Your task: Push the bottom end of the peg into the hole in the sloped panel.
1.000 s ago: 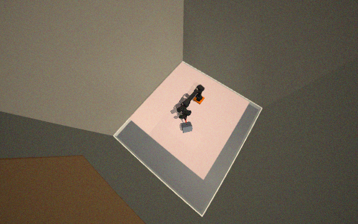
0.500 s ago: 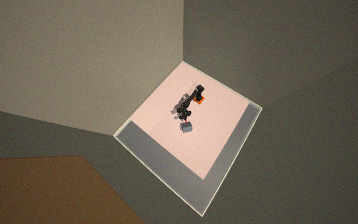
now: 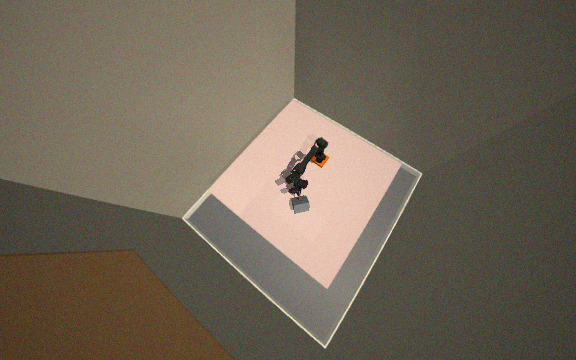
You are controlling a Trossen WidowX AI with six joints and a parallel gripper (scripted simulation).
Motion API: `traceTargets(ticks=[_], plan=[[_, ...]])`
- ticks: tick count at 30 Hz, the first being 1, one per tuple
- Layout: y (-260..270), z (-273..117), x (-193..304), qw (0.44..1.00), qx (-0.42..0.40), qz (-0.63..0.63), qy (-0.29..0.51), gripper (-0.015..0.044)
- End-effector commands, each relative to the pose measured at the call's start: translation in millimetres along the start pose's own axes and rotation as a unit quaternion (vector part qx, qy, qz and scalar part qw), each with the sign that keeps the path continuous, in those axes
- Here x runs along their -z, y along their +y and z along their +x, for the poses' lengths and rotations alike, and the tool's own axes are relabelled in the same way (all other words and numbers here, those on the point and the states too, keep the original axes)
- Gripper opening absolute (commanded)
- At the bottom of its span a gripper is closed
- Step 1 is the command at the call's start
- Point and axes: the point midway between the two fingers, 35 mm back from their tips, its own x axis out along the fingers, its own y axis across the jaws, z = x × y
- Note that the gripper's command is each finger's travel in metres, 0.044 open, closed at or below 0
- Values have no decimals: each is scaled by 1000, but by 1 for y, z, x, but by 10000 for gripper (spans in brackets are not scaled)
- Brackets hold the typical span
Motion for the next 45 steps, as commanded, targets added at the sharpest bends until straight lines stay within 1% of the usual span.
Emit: traceTargets(ticks=[1, 31, 45], plan=[[4, 4, 2, 1000, -4, 5, 1, 0], [7, 1, 2, 1000, 0, 0, 0, 0], [6, 5, 2, 1000, 0, 0, 0, 0]])
